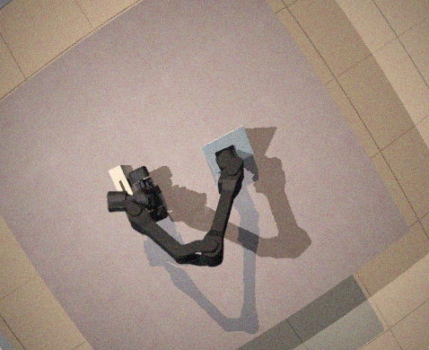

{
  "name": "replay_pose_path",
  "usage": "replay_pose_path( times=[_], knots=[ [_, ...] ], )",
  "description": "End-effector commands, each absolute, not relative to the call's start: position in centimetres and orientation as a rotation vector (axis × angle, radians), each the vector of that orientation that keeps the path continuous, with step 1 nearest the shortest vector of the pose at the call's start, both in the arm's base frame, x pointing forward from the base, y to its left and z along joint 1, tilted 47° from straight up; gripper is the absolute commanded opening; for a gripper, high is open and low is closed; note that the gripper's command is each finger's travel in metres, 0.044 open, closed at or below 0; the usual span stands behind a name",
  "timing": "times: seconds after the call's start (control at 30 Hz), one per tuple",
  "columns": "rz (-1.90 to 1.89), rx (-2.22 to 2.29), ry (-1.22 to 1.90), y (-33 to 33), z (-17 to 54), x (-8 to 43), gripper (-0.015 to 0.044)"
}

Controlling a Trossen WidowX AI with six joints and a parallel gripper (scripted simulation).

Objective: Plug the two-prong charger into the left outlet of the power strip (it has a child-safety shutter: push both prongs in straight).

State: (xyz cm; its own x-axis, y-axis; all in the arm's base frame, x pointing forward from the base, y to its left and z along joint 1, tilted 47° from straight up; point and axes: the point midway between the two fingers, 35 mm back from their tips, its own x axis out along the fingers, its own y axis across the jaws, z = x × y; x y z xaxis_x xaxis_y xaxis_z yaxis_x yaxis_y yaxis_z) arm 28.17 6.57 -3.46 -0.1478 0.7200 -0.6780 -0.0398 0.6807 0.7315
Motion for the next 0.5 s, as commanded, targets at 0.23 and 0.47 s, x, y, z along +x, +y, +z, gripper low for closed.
replay_pose_path(
  times=[0.23,0.47],
  knots=[
    [0.721,0.579,1.59,6.62,-3.42,29.33,0.0],
    [0.721,0.579,1.59,6.61,-3.38,29.33,0.0]
  ],
)
